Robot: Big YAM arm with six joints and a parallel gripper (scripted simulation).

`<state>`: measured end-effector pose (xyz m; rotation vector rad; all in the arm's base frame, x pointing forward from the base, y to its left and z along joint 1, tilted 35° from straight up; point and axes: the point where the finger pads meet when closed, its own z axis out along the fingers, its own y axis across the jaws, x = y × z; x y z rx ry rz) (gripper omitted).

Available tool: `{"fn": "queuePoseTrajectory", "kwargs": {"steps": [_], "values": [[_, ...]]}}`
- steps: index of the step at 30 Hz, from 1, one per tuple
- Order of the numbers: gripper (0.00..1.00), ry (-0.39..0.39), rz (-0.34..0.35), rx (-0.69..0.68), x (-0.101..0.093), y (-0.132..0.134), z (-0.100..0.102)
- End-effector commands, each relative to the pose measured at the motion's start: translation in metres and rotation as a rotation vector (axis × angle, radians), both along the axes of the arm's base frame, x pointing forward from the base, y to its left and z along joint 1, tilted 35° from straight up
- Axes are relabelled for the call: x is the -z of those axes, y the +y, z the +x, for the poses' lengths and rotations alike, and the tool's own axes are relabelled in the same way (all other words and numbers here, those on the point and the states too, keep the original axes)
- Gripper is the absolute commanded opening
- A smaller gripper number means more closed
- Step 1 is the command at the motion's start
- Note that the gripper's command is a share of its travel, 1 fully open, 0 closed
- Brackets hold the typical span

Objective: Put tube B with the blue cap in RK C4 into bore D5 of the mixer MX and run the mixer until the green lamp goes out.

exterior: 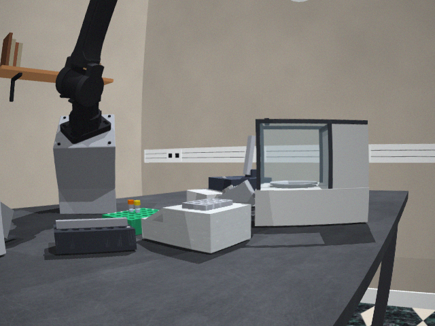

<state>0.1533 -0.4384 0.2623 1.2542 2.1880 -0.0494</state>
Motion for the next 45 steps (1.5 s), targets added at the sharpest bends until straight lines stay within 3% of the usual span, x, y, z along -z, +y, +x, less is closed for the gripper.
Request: {"fn": "queuePoseTrajectory", "kwargs": {"steps": [1, 45], "values": [[0.09, -0.007, -0.019, 0.002, -0.016, -0.013, 0.008], [0.09, 0.001, 0.023, 0.001, 0.008, 0.000, 0.006]]}}
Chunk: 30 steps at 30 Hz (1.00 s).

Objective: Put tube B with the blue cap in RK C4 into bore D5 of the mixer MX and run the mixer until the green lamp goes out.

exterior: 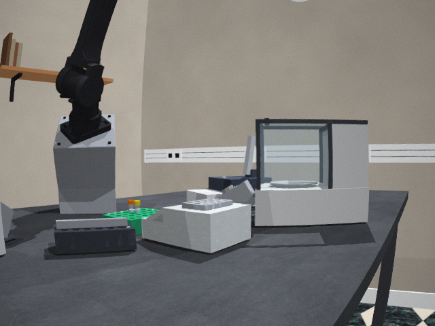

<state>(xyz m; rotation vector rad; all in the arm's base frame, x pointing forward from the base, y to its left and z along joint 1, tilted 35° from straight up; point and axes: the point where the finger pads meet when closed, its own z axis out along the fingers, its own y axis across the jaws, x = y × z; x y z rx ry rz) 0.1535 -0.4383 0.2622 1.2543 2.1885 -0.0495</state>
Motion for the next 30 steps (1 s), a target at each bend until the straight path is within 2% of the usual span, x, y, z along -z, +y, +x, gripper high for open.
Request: {"fn": "queuePoseTrajectory", "kwargs": {"steps": [1, 30], "values": [[0.09, 0.000, 0.023, 0.001, 0.0077, 0.0000, 0.0059], [0.09, -0.005, -0.001, 0.001, -0.0011, 0.0030, 0.0054]]}}
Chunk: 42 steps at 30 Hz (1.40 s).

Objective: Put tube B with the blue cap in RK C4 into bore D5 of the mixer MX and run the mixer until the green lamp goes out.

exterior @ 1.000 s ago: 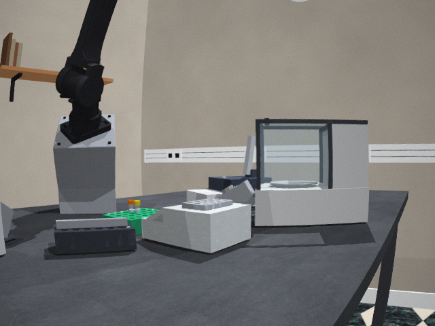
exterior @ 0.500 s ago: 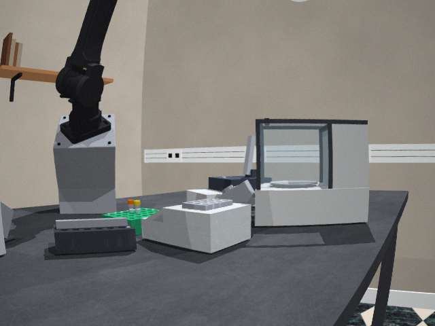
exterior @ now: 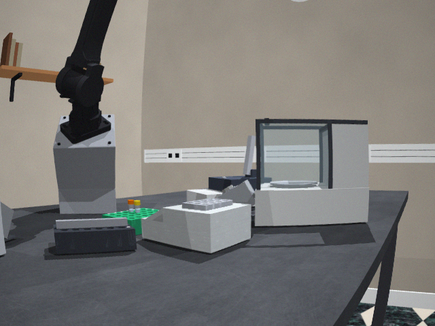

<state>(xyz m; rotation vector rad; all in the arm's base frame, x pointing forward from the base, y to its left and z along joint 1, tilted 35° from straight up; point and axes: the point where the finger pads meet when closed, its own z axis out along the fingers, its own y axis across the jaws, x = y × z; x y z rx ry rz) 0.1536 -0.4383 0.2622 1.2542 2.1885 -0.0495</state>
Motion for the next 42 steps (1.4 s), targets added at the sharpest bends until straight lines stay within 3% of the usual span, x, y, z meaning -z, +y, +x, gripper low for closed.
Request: {"fn": "queuePoseTrajectory", "kwargs": {"steps": [1, 42], "values": [[0.09, -0.005, -0.002, 0.001, -0.0015, 0.0031, 0.0053], [0.09, -0.007, -0.011, 0.007, -0.0032, 0.0039, 0.0019]]}}
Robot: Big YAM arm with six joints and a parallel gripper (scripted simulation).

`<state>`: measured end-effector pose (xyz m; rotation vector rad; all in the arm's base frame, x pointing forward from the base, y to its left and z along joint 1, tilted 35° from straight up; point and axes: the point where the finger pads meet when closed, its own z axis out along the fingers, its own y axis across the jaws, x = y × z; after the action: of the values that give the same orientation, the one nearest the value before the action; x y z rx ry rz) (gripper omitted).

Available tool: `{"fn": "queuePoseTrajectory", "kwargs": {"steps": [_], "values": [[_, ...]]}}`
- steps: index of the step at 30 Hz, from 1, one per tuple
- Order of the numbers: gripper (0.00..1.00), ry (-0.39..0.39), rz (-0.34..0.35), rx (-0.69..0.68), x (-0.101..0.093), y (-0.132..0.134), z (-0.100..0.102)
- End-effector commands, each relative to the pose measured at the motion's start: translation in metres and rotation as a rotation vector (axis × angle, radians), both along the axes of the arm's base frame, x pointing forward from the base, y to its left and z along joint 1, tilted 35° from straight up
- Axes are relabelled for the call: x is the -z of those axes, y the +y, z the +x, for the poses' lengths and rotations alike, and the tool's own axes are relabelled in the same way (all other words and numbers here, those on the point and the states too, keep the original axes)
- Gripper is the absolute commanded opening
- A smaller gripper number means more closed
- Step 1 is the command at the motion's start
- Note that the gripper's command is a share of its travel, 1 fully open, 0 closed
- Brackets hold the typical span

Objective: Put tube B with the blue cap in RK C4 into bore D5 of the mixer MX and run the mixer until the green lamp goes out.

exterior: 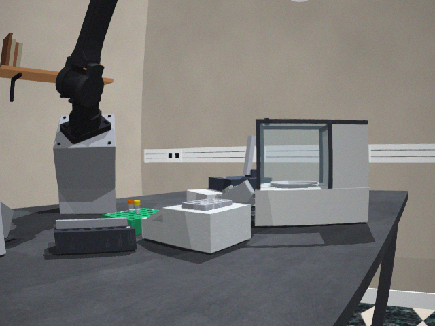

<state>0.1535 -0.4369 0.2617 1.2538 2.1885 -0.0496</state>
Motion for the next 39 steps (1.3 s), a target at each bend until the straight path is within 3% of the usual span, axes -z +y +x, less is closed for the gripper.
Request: {"fn": "queuePoseTrajectory", "kwargs": {"steps": [1, 18, 19, 28, 39], "values": [[0.09, -0.007, -0.011, 0.008, -0.004, 0.002, 0.002], [0.09, -0.005, 0.000, 0.008, 0.000, 0.001, 0.002], [0.09, -0.003, -0.009, 0.012, -0.009, 0.006, -0.006], [0.09, -0.002, 0.012, 0.005, 0.008, -0.002, 0.004], [0.09, -0.002, 0.012, 0.003, 0.010, -0.003, 0.006]]}}
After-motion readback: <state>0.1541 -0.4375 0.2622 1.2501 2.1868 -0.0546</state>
